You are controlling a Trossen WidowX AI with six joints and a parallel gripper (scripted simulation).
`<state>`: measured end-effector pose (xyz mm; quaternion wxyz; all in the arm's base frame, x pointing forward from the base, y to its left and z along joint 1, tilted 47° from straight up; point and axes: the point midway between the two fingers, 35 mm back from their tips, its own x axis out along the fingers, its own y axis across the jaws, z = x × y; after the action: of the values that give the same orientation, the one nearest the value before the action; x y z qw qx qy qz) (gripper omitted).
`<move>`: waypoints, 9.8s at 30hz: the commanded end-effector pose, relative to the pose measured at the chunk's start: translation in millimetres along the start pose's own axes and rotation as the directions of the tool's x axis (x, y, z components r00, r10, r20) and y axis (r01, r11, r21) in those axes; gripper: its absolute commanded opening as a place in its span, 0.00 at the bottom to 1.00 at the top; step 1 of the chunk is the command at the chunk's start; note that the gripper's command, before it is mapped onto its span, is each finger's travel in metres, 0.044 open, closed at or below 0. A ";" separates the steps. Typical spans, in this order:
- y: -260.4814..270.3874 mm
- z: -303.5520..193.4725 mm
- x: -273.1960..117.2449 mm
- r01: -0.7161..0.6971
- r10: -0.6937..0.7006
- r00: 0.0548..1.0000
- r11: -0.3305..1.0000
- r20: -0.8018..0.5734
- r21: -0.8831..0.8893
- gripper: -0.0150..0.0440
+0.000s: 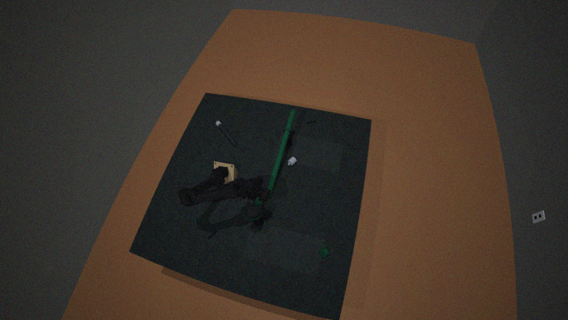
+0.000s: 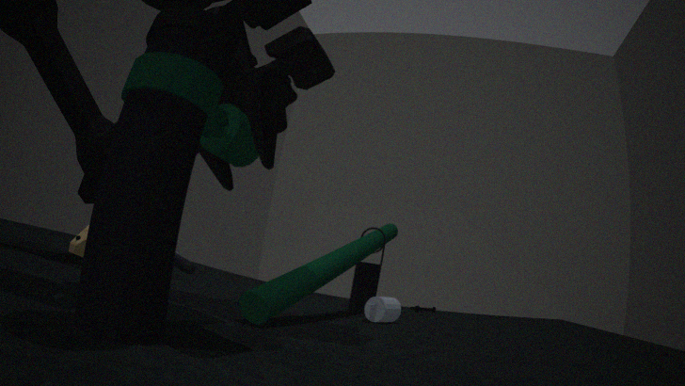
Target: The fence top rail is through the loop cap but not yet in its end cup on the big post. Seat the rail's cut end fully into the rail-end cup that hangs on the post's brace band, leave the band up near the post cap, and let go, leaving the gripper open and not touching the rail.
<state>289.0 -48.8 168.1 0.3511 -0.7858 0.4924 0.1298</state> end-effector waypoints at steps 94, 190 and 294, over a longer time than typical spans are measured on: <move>-19.0 190.6 -25.6 -0.447 0.450 0.893 0.882 0.016 0.147 1.00; 40.6 193.6 80.0 -0.495 0.495 0.869 0.869 0.006 0.008 0.44; -4.1 157.2 -4.6 -0.285 0.273 0.911 0.958 -0.310 0.006 0.25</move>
<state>310.4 62.2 55.5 0.2302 -0.7215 0.6494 0.0690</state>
